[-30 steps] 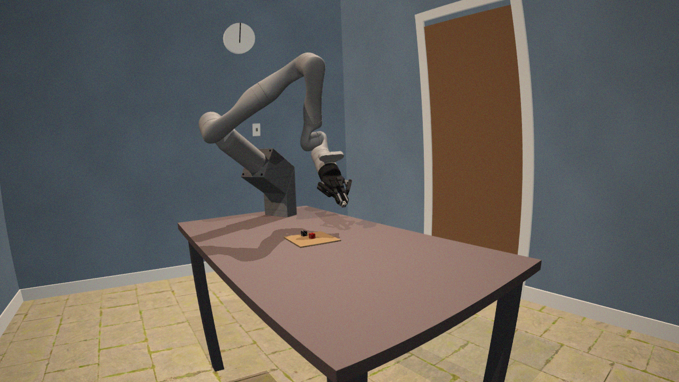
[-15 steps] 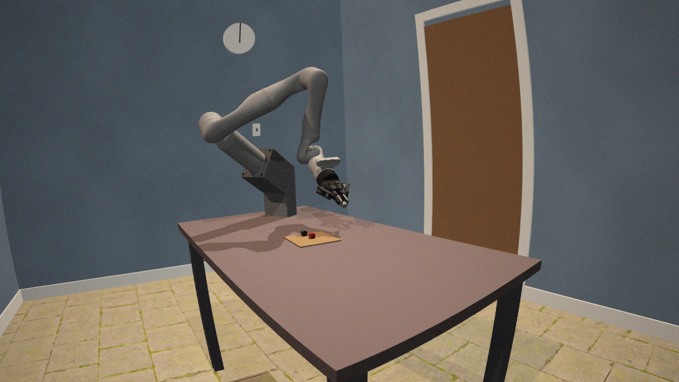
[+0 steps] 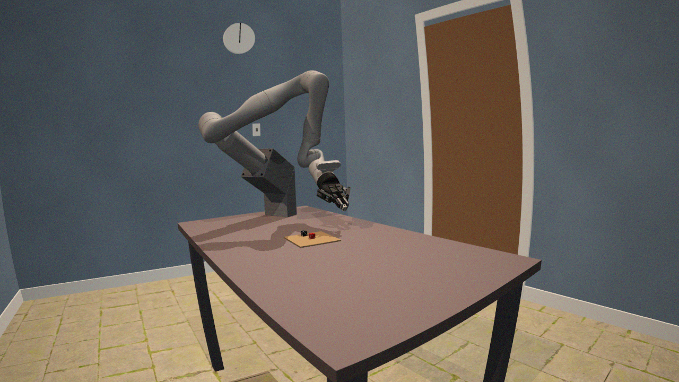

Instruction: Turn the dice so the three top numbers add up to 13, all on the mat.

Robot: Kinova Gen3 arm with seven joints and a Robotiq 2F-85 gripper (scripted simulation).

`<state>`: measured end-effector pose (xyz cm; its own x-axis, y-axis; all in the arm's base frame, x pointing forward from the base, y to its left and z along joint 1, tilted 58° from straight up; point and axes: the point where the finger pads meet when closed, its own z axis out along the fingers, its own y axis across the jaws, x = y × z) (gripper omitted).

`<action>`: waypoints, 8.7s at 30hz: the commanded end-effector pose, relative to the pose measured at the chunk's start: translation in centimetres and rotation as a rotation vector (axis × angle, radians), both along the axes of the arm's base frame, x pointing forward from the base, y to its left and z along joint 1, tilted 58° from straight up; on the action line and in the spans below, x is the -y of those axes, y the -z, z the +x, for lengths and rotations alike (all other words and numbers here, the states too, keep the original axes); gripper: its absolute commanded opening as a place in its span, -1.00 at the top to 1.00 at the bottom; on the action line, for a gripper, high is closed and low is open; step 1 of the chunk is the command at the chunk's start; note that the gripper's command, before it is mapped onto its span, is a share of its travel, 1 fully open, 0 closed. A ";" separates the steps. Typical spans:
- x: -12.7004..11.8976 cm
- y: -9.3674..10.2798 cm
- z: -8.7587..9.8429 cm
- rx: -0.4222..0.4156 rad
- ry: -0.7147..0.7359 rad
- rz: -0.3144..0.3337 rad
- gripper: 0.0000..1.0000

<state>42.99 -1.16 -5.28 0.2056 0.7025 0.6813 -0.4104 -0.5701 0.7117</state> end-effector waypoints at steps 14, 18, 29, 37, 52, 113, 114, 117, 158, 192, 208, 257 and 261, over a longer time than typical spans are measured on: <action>4.7 3.0 1.3 0.003 0.000 0.007 0.78; 5.2 3.4 1.5 0.003 0.000 0.007 0.78; 5.6 3.6 1.6 0.003 0.000 0.007 0.78; 5.6 3.6 1.6 0.003 0.000 0.007 0.78; 5.6 3.6 1.6 0.003 0.000 0.007 0.78; 6.5 4.2 1.9 0.003 0.000 0.007 0.78; 6.5 4.2 1.9 0.003 0.000 0.007 0.78; 6.5 4.2 1.9 0.003 0.000 0.007 0.78; 6.5 4.2 1.9 0.003 0.000 0.007 0.39; 6.4 4.3 1.6 0.003 0.000 0.007 0.39; 4.5 5.0 -2.3 0.003 0.000 0.007 0.39; -0.1 1.8 -4.1 -0.028 0.120 0.018 0.39; 0.2 1.7 -4.1 -0.063 0.220 0.034 0.39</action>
